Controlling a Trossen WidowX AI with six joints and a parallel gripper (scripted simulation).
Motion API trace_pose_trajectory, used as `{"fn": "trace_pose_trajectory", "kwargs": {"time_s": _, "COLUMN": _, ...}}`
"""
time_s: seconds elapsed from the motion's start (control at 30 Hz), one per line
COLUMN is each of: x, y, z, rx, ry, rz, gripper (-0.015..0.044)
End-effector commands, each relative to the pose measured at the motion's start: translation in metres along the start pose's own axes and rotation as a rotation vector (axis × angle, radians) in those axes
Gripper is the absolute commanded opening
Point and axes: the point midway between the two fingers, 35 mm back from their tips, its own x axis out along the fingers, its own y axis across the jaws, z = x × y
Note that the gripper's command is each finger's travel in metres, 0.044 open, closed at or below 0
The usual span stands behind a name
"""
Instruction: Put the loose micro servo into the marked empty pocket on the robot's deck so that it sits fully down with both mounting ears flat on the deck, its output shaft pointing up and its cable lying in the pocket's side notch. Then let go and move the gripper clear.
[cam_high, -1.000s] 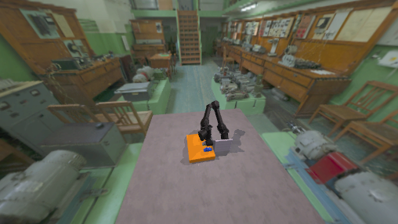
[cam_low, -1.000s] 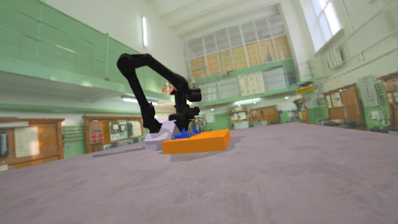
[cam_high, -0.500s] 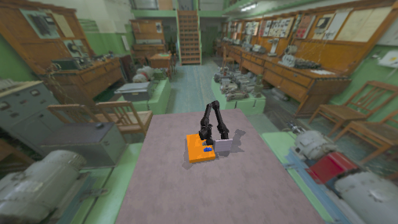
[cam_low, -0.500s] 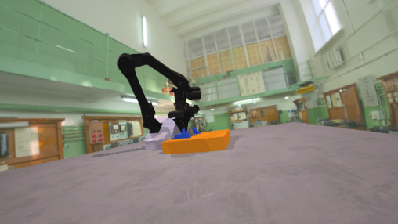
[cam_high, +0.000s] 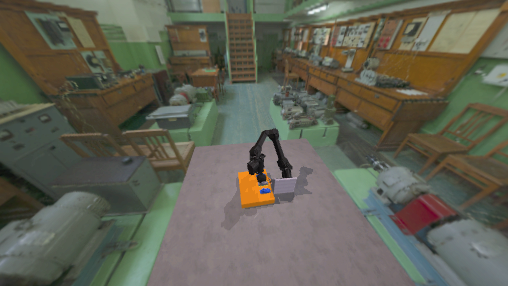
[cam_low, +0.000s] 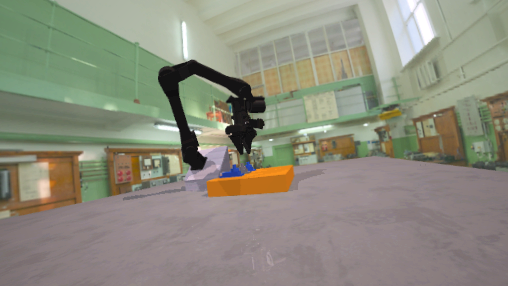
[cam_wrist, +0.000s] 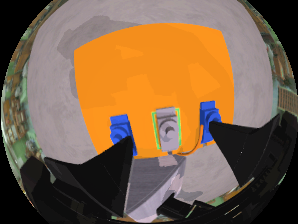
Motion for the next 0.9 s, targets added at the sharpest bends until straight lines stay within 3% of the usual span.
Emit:
{"fn": "trace_pose_trajectory", "kwargs": {"time_s": 0.0, "x": -0.015, "y": -0.001, "z": 0.027, "rx": -0.004, "ry": 0.004, "rz": -0.004, "gripper": 0.0440}}
{"fn": "trace_pose_trajectory", "kwargs": {"time_s": 0.17, "x": -0.036, "y": -0.003, "z": 0.062, "rx": 0.000, "ry": 0.005, "rz": -0.004, "gripper": 0.0440}}
{"fn": "trace_pose_trajectory", "kwargs": {"time_s": 0.3, "x": -0.044, "y": -0.003, "z": 0.062, "rx": 0.002, "ry": 0.003, "rz": -0.002, "gripper": 0.0440}}
{"fn": "trace_pose_trajectory", "kwargs": {"time_s": 0.47, "x": -0.083, "y": -0.004, "z": 0.054, "rx": 0.015, "ry": -0.005, "rz": 0.004, "gripper": 0.0440}}
{"fn": "trace_pose_trajectory", "kwargs": {"time_s": 0.87, "x": -0.085, "y": -0.004, "z": 0.054, "rx": 0.015, "ry": -0.006, "rz": 0.004, "gripper": 0.0440}}
